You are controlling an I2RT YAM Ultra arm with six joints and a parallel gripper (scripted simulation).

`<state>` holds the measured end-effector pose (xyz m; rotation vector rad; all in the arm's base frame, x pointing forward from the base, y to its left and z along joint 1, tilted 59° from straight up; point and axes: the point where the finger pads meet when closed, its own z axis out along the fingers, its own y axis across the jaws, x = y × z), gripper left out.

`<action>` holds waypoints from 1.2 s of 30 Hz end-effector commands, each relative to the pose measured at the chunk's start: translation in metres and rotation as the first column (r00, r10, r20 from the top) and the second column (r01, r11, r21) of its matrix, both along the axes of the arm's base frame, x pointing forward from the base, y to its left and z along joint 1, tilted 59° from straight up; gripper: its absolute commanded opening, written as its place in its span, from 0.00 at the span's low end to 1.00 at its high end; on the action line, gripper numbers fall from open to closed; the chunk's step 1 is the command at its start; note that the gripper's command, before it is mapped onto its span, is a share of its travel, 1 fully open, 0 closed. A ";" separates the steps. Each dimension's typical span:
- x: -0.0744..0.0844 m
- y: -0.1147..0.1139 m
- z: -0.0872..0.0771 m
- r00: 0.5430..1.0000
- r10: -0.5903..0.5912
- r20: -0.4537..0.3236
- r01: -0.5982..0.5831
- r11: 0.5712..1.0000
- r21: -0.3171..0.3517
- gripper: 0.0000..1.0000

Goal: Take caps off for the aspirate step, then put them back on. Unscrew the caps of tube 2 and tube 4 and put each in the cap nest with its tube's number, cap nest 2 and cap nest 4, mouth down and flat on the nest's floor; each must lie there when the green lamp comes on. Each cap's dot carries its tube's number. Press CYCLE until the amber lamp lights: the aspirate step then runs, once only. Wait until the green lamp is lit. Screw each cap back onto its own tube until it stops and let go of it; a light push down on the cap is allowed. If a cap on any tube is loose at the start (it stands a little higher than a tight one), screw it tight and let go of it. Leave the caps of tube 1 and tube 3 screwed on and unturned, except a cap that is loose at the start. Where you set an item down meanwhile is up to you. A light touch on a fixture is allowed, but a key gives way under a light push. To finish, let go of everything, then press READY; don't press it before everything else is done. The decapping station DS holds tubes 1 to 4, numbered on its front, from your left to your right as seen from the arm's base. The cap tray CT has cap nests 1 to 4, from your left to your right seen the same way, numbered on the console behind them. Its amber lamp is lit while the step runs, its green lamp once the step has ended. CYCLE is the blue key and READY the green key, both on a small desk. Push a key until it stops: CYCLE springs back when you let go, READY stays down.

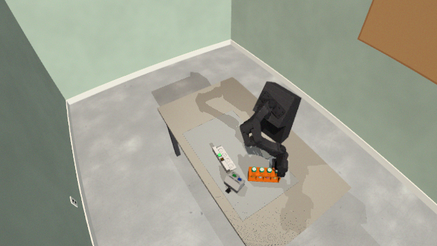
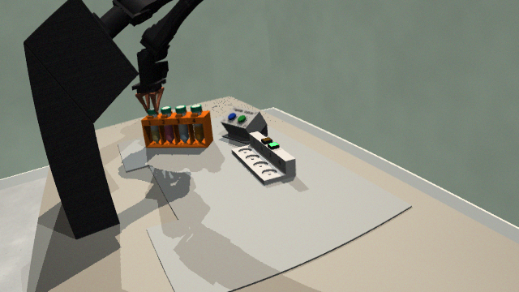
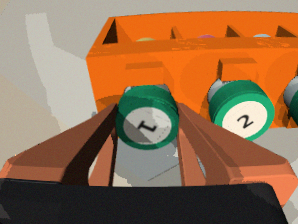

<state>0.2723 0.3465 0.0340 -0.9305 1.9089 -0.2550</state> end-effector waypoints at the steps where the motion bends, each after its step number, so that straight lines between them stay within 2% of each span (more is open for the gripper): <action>1: -0.002 0.003 0.001 0.999 -0.040 -0.025 0.043 0.995 0.090 0.00; 4: -0.002 0.003 0.001 0.998 -0.050 -0.030 0.053 0.993 0.106 0.00; 14: -0.002 0.003 0.001 0.987 -0.138 -0.086 0.156 0.954 0.255 0.00; 36: -0.002 0.003 0.001 0.987 -0.138 -0.086 0.156 0.954 0.255 0.00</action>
